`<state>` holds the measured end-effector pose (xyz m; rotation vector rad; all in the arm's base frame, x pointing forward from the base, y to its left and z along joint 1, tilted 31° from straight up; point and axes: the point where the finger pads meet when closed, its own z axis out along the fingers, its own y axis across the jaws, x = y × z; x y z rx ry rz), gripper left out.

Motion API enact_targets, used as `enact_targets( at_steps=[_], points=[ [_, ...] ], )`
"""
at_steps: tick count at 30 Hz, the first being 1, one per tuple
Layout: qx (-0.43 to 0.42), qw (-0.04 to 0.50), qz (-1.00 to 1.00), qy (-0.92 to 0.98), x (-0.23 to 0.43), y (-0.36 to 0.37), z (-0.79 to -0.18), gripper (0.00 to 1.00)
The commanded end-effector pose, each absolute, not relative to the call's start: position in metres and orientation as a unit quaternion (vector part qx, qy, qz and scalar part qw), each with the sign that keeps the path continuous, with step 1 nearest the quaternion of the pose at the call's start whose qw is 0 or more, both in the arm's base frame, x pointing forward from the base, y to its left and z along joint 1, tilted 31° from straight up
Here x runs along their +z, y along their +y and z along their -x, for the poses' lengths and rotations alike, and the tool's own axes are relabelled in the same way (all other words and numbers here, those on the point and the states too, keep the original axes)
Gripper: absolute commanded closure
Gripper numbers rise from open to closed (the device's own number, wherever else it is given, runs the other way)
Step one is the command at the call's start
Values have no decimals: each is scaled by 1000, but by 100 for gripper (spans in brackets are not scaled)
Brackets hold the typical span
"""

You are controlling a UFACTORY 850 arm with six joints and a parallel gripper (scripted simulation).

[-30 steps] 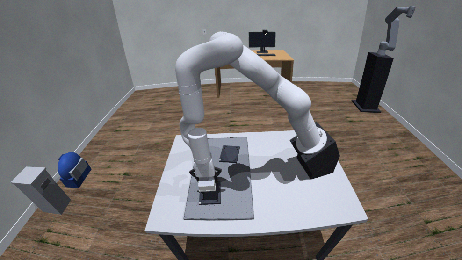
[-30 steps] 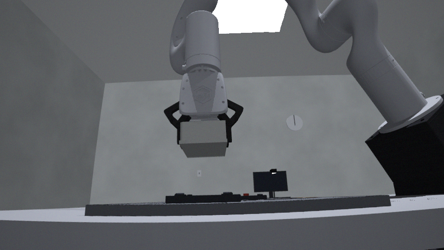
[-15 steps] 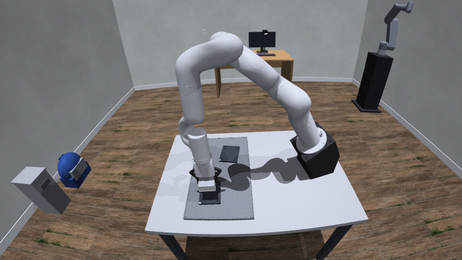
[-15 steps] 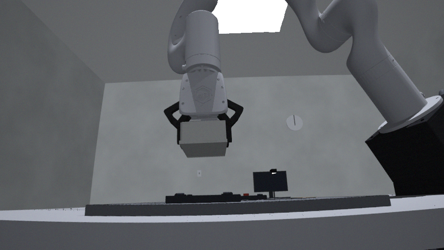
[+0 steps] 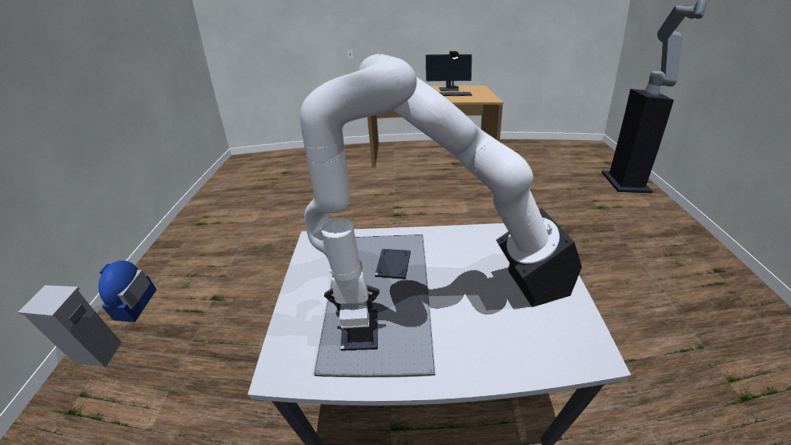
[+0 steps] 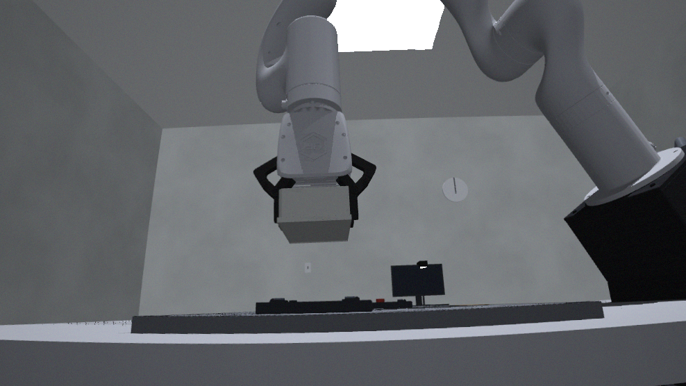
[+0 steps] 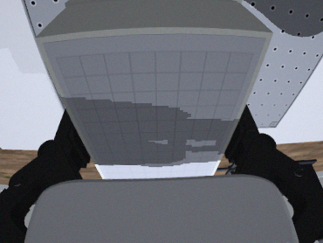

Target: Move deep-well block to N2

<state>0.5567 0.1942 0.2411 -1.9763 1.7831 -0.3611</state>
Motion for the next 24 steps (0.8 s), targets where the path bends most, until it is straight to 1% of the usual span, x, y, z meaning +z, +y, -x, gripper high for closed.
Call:
enact_targets(
  at_steps=[1,24],
  points=[
    [-145,228,713,647,242,194,-557,100],
    [-145,228,713,647,213,199,-574,100]
  ],
)
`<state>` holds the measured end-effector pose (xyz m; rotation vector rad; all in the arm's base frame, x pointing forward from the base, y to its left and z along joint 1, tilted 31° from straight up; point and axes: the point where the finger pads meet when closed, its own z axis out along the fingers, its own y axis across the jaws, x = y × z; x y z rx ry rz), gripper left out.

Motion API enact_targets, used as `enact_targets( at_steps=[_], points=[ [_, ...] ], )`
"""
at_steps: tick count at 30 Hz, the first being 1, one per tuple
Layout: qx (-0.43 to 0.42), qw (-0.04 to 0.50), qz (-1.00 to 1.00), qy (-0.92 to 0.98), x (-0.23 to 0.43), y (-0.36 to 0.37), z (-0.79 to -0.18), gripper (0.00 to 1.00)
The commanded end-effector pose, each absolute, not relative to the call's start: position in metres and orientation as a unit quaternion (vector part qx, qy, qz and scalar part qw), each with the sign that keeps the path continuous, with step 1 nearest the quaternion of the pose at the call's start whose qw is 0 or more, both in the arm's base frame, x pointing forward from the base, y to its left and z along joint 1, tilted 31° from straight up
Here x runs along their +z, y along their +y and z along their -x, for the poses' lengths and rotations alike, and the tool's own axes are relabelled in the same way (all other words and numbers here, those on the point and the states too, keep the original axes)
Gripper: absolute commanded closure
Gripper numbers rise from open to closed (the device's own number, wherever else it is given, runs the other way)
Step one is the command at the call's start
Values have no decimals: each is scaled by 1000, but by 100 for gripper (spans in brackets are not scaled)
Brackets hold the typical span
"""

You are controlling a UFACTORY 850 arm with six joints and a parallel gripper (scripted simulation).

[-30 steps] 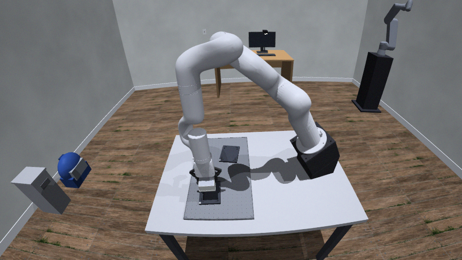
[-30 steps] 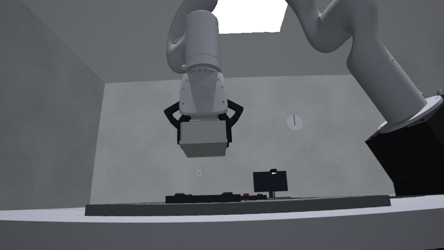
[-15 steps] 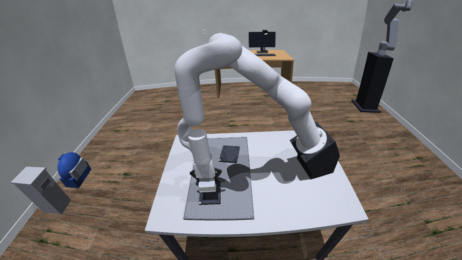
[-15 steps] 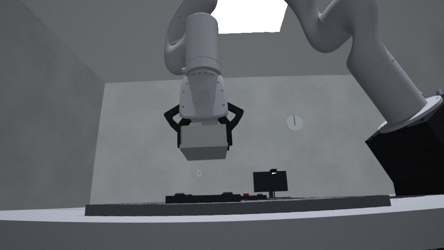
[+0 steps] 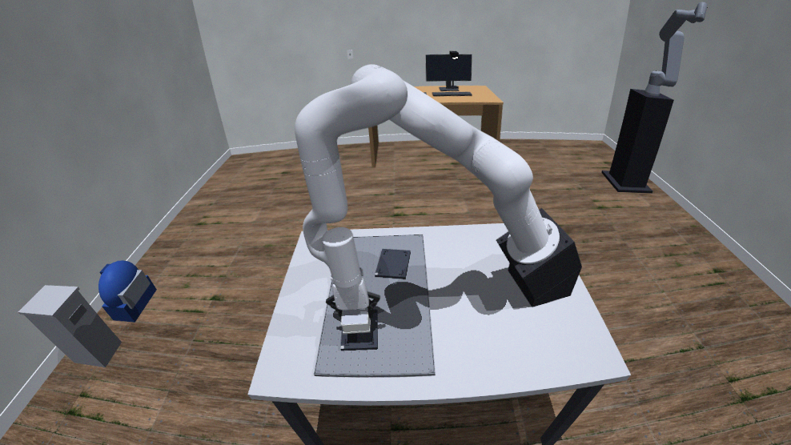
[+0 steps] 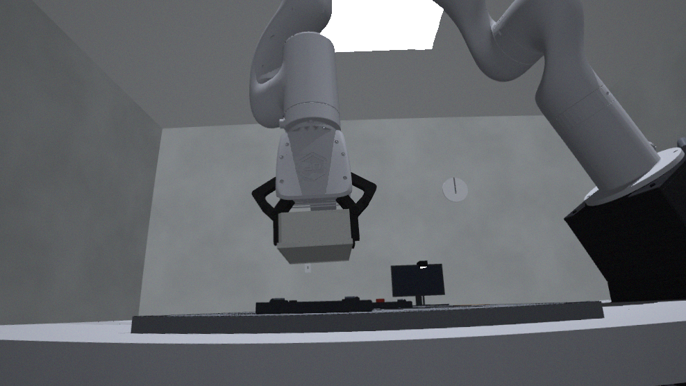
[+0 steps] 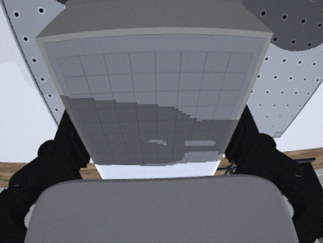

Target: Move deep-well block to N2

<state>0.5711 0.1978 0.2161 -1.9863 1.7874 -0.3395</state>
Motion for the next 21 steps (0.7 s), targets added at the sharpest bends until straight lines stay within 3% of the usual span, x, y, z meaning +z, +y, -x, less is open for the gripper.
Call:
enact_targets(
  at_steps=[1,21],
  points=[
    [-145,228,713,647,213,199,-574,100],
    [-145,228,713,647,187,203,-589,100]
  ],
)
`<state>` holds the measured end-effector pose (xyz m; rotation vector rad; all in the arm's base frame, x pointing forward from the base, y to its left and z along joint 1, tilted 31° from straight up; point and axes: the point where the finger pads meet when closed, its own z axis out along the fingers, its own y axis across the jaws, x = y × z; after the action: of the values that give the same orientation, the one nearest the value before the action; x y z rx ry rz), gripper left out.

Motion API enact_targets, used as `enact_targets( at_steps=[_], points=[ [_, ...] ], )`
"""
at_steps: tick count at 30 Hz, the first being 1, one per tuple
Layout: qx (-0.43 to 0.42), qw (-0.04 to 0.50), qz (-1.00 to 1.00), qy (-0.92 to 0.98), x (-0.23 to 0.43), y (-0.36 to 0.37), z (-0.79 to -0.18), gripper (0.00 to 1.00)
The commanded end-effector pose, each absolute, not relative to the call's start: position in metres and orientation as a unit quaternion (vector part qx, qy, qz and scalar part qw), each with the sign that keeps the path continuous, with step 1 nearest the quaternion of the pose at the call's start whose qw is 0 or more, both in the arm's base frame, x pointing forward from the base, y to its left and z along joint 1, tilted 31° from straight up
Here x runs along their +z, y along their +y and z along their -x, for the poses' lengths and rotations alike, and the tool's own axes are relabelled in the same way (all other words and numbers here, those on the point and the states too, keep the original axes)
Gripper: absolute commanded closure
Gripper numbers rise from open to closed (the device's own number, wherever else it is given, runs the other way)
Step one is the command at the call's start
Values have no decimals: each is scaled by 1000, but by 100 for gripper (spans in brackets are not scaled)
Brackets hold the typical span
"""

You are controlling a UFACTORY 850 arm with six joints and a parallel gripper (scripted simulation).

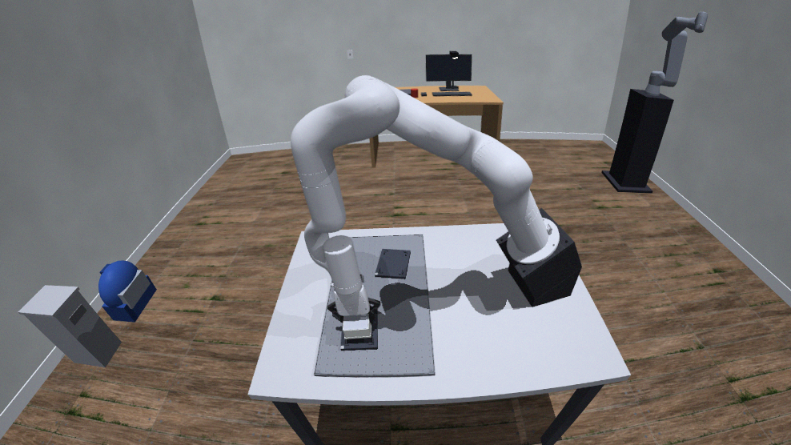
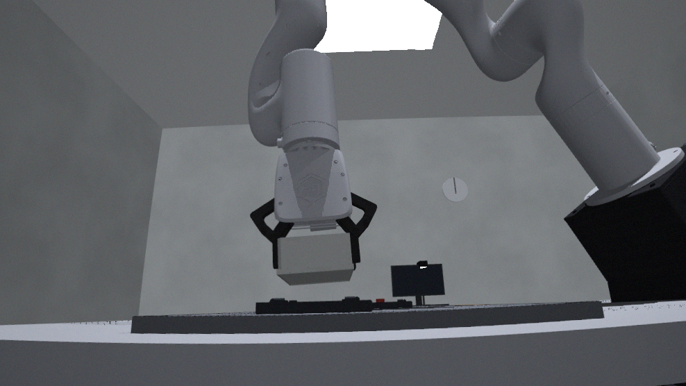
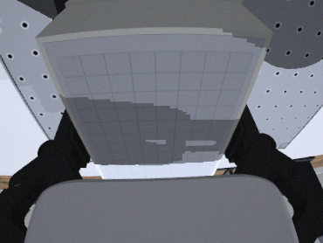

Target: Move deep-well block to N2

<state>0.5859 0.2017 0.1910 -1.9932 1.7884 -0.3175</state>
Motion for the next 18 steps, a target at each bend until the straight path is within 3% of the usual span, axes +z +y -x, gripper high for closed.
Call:
enact_targets(
  at_steps=[1,18],
  points=[
    [-145,228,713,647,186,203,-589,100],
    [-145,228,713,647,177,204,-595,100]
  ],
)
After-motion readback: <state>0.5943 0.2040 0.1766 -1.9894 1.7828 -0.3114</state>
